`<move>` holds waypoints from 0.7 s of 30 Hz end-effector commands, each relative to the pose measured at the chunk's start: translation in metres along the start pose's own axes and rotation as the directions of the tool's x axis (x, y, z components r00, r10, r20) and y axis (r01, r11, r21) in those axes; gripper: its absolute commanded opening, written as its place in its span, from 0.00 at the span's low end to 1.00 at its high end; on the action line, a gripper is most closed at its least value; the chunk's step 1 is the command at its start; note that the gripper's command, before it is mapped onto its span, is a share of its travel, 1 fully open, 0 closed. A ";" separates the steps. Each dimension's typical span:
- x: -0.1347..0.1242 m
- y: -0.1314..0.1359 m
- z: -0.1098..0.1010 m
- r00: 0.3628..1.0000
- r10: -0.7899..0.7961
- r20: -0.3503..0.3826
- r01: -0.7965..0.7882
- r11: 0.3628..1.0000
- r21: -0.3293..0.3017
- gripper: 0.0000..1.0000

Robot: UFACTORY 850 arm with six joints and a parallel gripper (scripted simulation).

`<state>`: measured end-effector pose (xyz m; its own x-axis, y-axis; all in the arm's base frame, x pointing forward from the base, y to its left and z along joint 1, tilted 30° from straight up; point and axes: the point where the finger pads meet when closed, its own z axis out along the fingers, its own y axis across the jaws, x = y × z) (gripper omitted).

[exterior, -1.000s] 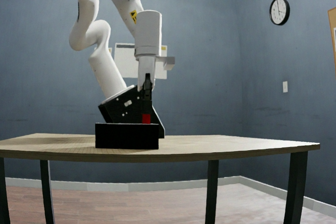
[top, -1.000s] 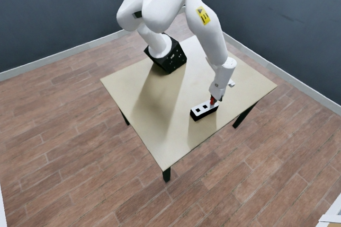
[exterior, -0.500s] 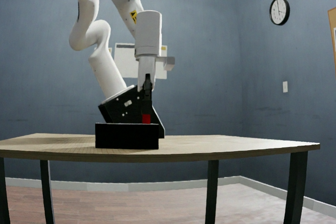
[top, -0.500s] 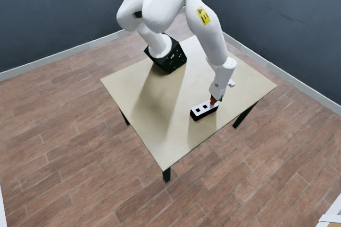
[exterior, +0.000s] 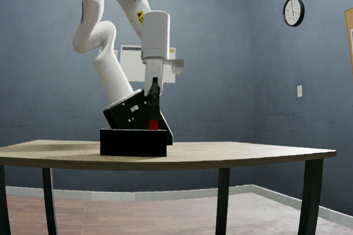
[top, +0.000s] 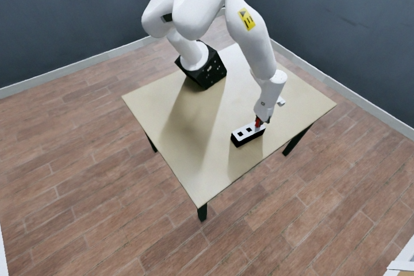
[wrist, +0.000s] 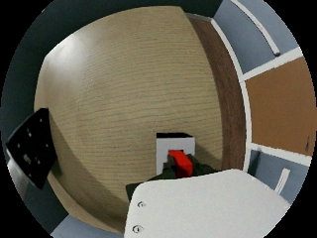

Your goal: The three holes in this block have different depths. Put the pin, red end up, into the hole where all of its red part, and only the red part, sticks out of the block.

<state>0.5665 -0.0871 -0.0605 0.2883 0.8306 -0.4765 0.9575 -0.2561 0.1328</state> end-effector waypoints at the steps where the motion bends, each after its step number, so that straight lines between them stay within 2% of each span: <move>1: 0.000 0.001 -0.002 1.000 0.001 0.000 -0.001 1.000 -0.002 0.00; 11: 0.000 0.001 -0.002 1.000 0.001 0.000 -0.001 1.000 -0.002 0.00; 12: 0.000 0.001 -0.001 1.000 0.001 0.000 -0.001 1.000 -0.002 1.00; 21: 0.000 0.001 -0.001 1.000 0.001 0.000 -0.001 1.000 -0.002 1.00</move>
<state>0.5668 -0.0872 -0.0596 0.2884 0.8301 -0.4773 0.9574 -0.2560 0.1335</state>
